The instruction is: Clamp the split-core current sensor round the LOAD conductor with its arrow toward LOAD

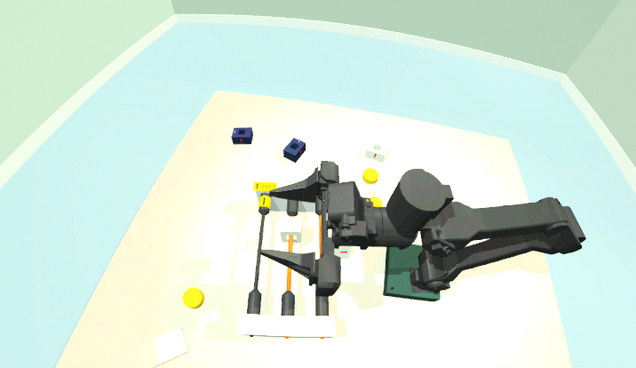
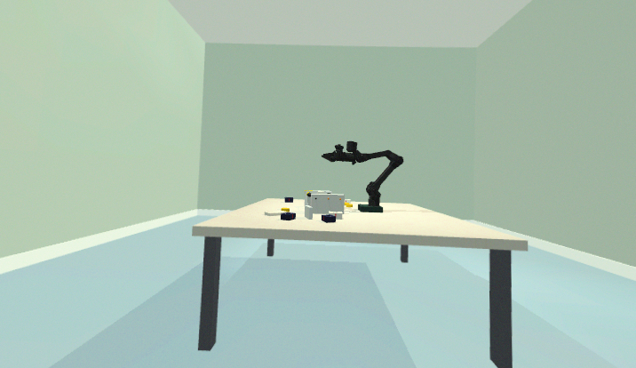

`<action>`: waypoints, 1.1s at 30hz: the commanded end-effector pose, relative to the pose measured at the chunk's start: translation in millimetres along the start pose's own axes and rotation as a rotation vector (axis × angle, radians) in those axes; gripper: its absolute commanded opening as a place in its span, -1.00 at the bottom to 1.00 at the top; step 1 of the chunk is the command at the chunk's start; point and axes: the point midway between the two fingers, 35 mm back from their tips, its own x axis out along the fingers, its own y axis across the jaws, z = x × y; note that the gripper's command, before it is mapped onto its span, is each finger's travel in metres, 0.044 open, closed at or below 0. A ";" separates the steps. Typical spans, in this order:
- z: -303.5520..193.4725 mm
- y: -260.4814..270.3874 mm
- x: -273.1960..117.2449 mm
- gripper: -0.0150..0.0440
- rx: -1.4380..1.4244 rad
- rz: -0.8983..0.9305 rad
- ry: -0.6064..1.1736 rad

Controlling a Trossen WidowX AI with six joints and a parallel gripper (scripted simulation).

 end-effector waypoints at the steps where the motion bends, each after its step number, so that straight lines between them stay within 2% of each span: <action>1: -3.0 1.4 1.2 1.00 -0.012 0.000 0.015; 4: -11.0 -11.7 16.9 1.00 0.011 -0.038 0.107; 13: -61.5 -93.6 64.2 1.00 0.100 -0.252 0.575; 24: -122.9 -188.2 52.8 1.00 0.235 -0.436 1.120; 33: -125.9 -192.8 50.4 1.00 0.244 -0.441 1.151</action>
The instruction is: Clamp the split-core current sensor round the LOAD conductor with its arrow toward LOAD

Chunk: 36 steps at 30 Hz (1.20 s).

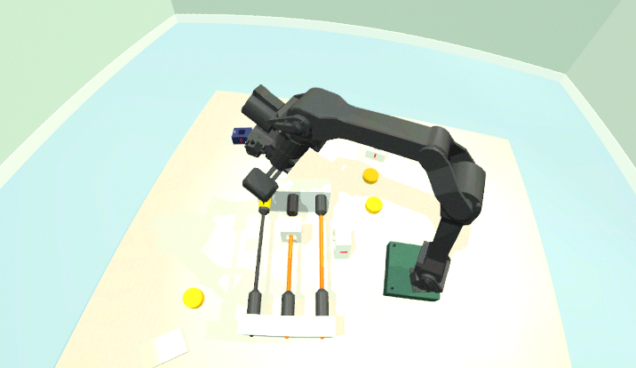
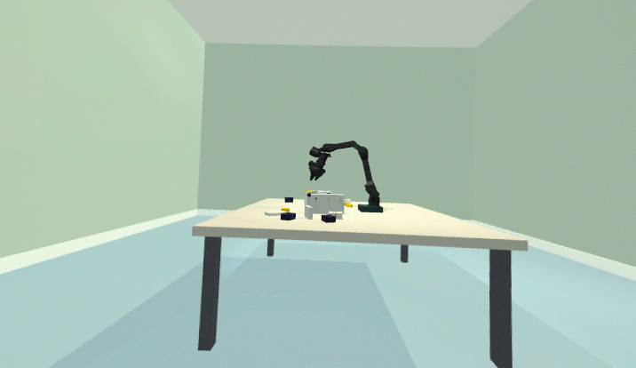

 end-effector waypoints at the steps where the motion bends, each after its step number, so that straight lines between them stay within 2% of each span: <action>1: -0.2 -1.6 0.5 1.00 -0.005 -0.003 0.011; 14: -4.8 -1.2 0.1 1.00 0.058 -0.004 0.021; 23: -68.2 2.8 -4.9 1.00 0.909 -0.071 0.145; 32: -135.8 5.4 -10.7 1.00 1.764 -0.262 0.212; 36: -156.9 5.8 -12.6 1.00 1.983 -0.339 0.214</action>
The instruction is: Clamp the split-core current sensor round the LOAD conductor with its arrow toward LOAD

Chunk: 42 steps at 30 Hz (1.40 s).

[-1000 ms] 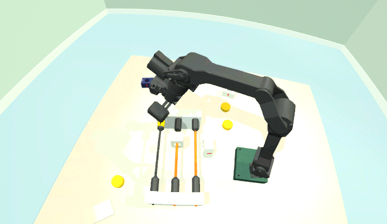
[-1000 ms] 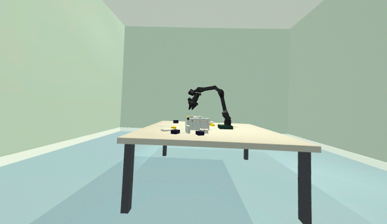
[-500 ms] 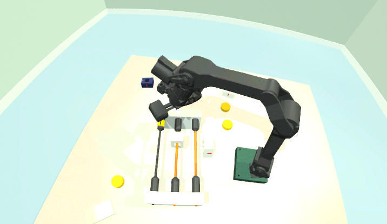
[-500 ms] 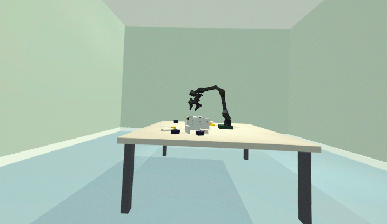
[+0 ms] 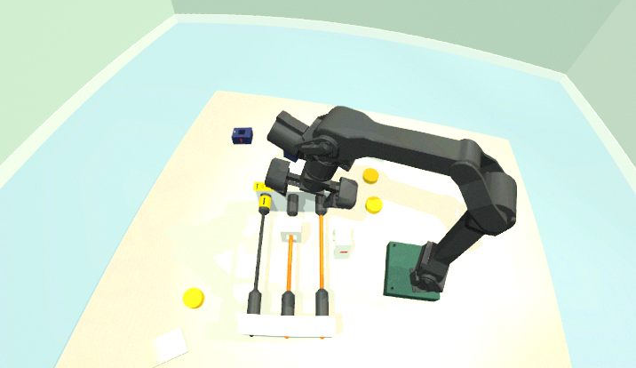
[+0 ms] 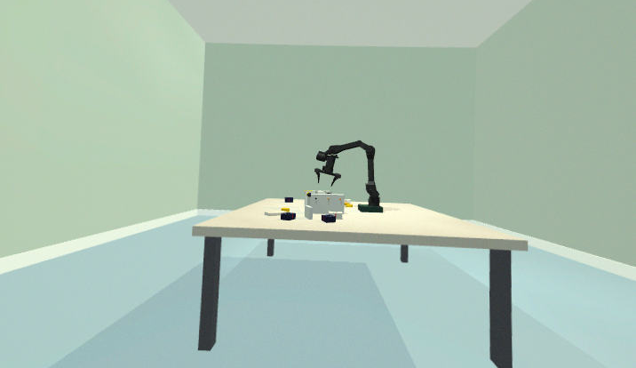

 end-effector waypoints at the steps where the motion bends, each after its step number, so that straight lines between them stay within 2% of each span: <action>1: -25.7 -67.0 8.7 1.00 0.830 -0.155 -0.015; 11: -39.1 -104.2 12.8 1.00 1.360 -0.232 -0.090; 26: -39.2 -104.3 14.4 1.00 1.360 -0.232 -0.090; 42: -40.5 -108.3 39.5 1.00 1.360 -0.232 -0.090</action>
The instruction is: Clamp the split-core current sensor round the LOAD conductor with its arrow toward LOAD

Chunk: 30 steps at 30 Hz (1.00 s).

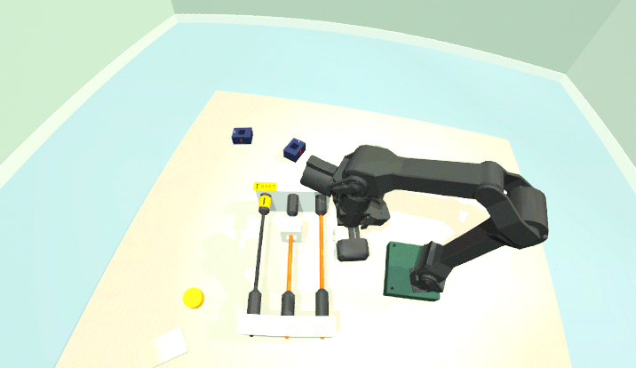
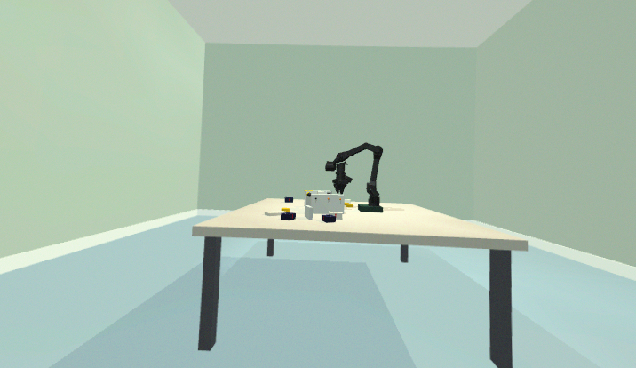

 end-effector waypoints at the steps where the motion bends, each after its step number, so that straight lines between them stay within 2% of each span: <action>1: 0.6 -0.2 7.9 1.00 0.006 -0.002 -0.005; 22: 2.6 -1.3 39.5 1.00 0.006 -0.002 -0.005; 27: 1.6 -0.9 35.1 0.56 0.000 0.000 -0.001; 30: 1.6 -0.9 35.1 0.49 0.000 0.000 -0.001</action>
